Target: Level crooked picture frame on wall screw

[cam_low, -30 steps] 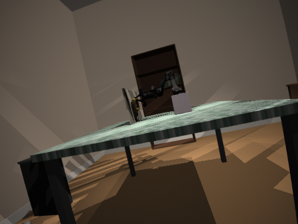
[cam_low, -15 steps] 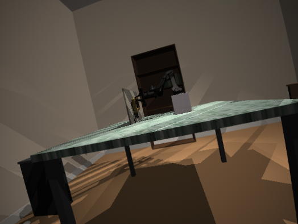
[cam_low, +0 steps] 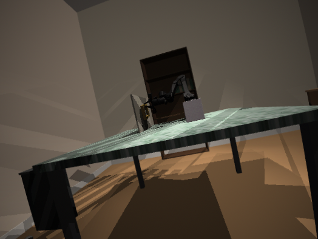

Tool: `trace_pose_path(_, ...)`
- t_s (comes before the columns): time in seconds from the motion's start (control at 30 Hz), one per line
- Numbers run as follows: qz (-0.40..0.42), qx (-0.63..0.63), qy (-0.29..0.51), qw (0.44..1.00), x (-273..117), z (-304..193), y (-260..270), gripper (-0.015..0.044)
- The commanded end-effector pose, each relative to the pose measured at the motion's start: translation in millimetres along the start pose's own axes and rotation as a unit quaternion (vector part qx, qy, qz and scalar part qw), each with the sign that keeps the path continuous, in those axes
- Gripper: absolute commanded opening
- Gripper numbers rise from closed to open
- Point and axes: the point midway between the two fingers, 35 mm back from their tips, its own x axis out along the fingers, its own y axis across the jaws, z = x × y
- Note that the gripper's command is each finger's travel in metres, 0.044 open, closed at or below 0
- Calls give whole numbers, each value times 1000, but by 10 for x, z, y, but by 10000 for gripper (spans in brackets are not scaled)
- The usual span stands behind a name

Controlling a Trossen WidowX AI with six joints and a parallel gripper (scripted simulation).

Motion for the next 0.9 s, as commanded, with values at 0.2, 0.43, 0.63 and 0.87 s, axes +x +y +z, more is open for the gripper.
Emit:
trace_pose_path(0.2,8,-2,-1,1000,2,9,78,0)
trace_pose_path(0.43,8,-2,-1,1000,2,9,86,0)
trace_pose_path(0.63,8,-2,-1,1000,2,9,94,0)
trace_pose_path(0.87,8,-2,-1,1000,2,9,97,0)
